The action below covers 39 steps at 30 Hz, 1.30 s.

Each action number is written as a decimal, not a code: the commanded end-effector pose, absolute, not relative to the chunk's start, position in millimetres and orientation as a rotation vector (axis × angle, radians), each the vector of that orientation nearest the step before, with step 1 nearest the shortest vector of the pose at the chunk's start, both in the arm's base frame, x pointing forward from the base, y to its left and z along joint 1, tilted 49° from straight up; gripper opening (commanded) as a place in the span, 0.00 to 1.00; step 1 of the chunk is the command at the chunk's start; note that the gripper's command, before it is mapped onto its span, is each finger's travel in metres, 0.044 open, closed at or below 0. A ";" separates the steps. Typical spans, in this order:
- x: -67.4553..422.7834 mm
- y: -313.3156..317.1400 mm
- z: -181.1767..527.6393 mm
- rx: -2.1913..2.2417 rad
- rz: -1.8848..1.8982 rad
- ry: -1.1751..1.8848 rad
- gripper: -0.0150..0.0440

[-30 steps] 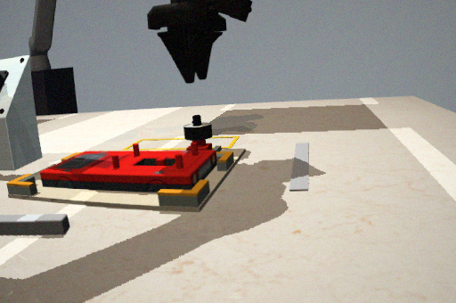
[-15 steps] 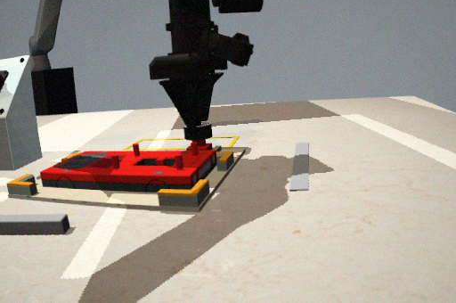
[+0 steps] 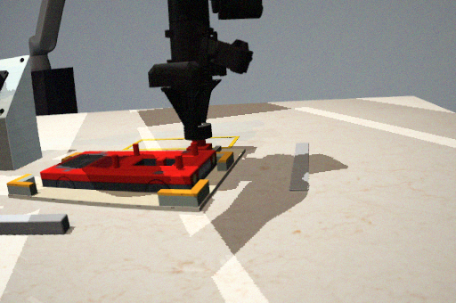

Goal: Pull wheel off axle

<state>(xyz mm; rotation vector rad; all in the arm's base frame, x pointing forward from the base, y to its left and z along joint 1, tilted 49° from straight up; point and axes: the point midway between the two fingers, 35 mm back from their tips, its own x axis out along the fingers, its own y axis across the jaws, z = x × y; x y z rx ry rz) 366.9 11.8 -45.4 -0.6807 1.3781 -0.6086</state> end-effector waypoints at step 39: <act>366.1 21.1 -37.4 -0.681 -0.608 1.375 0.25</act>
